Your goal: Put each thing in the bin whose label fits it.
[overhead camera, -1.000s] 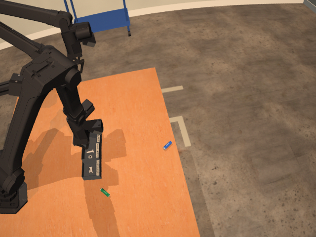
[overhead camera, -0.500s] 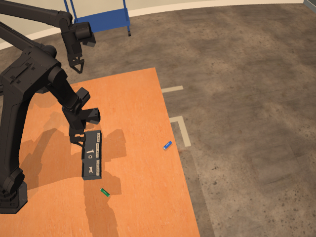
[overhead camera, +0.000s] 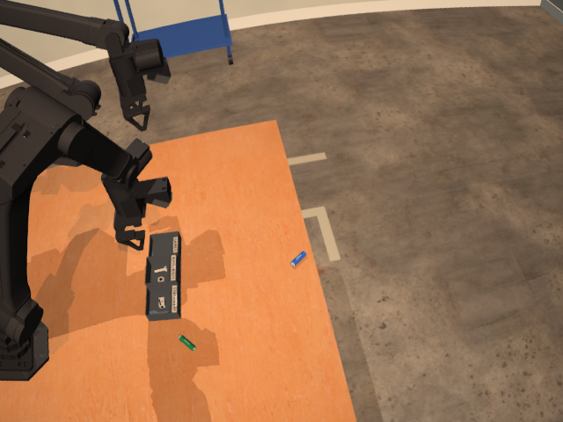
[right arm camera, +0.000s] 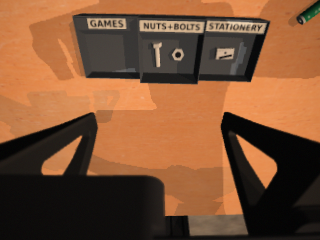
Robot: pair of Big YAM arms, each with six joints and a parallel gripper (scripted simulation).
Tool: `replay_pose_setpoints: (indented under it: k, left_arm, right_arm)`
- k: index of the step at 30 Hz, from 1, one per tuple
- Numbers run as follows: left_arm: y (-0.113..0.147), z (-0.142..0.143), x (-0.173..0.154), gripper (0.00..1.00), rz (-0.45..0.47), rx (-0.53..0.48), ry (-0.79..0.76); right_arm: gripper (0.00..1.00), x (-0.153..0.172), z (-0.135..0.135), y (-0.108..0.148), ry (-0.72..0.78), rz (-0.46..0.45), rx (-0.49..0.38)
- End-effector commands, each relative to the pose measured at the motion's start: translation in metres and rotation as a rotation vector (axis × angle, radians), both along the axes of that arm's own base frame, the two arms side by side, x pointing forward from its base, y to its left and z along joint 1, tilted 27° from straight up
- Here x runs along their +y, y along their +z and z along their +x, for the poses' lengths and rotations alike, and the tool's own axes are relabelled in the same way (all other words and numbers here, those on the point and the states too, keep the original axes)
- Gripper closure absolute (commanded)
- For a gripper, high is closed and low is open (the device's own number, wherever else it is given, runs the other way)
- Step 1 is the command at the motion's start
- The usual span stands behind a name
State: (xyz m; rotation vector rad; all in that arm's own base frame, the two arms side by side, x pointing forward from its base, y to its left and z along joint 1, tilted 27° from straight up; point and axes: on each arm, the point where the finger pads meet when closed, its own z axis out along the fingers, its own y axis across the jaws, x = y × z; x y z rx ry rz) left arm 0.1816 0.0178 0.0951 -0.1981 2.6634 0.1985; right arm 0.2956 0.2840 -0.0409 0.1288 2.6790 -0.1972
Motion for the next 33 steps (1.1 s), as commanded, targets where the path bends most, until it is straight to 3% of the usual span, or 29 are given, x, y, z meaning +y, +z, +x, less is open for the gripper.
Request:
replay_pose_setpoints:
  k: [1, 4, 10, 13, 33]
  left_arm:
    - [-0.005, -0.005, 0.002, 0.00, 0.002, 0.014, 0.001]
    - [-0.005, -0.005, 0.002, 0.00, 0.002, 0.014, 0.001]
    - [-0.005, -0.005, 0.002, 0.00, 0.002, 0.014, 0.001]
    - [-0.005, -0.005, 0.002, 0.00, 0.002, 0.014, 0.001]
    - [-0.005, -0.005, 0.002, 0.00, 0.002, 0.014, 0.001]
  right_arm:
    - [0.00, 0.017, 0.002, 0.026, -0.020, 0.036, -0.025]
    - [0.00, 0.009, 0.008, 0.030, -0.047, 0.036, -0.026]
    - [0.00, 0.021, -0.008, 0.048, -0.020, 0.039, -0.026]
    - [0.00, 0.009, -0.001, 0.035, -0.051, 0.009, -0.008]
    - [0.00, 0.016, -0.004, 0.036, -0.034, 0.010, -0.006]
